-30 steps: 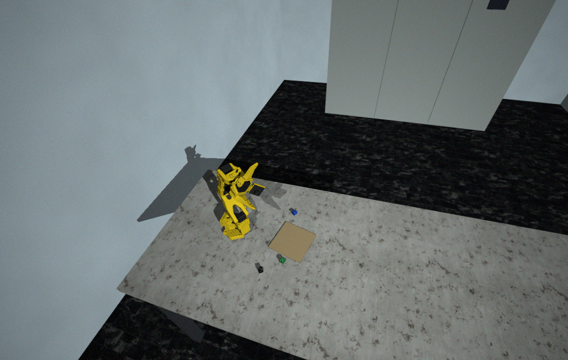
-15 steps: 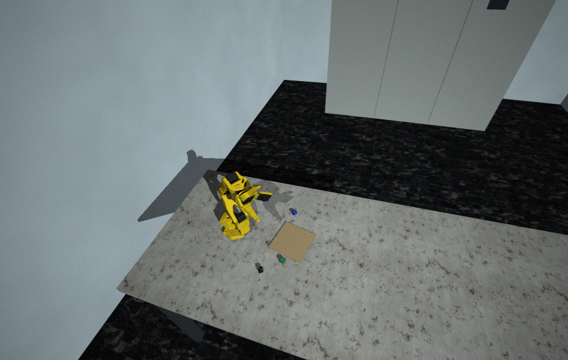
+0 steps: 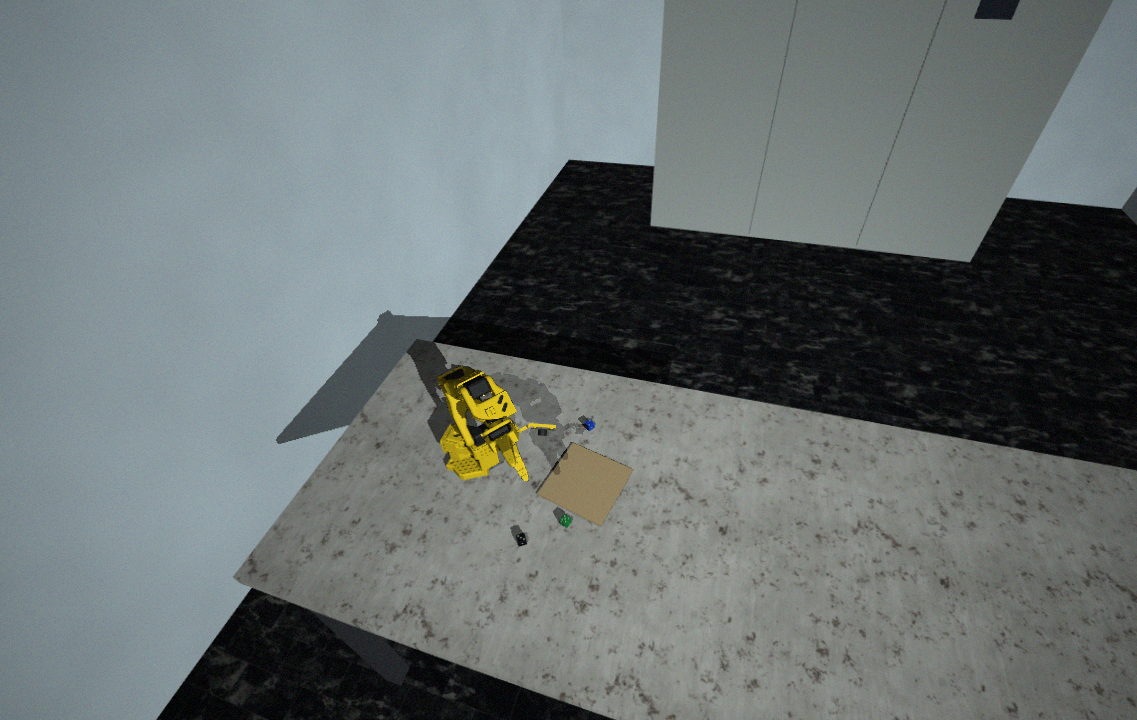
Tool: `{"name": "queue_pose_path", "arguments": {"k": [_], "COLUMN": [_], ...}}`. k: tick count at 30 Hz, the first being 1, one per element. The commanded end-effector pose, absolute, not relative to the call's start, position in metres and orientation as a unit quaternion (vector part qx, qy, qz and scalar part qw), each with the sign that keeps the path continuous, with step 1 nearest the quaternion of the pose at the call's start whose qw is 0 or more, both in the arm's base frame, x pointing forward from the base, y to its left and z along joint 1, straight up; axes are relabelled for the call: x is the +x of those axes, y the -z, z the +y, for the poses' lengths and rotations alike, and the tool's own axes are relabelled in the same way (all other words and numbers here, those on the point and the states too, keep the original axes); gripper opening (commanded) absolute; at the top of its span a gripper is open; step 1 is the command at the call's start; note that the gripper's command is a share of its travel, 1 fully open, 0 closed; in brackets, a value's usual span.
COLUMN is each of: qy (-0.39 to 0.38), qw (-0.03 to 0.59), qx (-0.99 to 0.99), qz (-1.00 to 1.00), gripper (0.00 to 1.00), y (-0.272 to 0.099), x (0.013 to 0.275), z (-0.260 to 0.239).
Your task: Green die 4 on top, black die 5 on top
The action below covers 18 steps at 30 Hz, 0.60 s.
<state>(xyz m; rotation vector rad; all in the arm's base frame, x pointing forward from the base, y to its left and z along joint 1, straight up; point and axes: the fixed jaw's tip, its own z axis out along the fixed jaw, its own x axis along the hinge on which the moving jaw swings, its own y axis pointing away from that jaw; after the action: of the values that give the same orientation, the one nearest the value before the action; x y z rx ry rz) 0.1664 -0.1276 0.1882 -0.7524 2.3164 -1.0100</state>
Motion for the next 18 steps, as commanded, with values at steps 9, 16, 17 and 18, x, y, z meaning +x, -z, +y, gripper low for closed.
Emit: {"name": "queue_pose_path", "arguments": {"k": [9,16,17,18], "qy": [0.279,0.213,0.205,0.205], "qw": [0.285,0.281,0.28,0.28], "qx": [-0.051,0.097,0.116,0.116], "qz": [0.916,0.931,0.931,0.931], "gripper": [0.52,0.42,0.41,0.41], "y": [-0.136,-0.098,-0.093,-0.093], "x": [0.166,0.157,0.156,0.156], "z": [-0.138,-0.139,-0.138,-0.138]}}
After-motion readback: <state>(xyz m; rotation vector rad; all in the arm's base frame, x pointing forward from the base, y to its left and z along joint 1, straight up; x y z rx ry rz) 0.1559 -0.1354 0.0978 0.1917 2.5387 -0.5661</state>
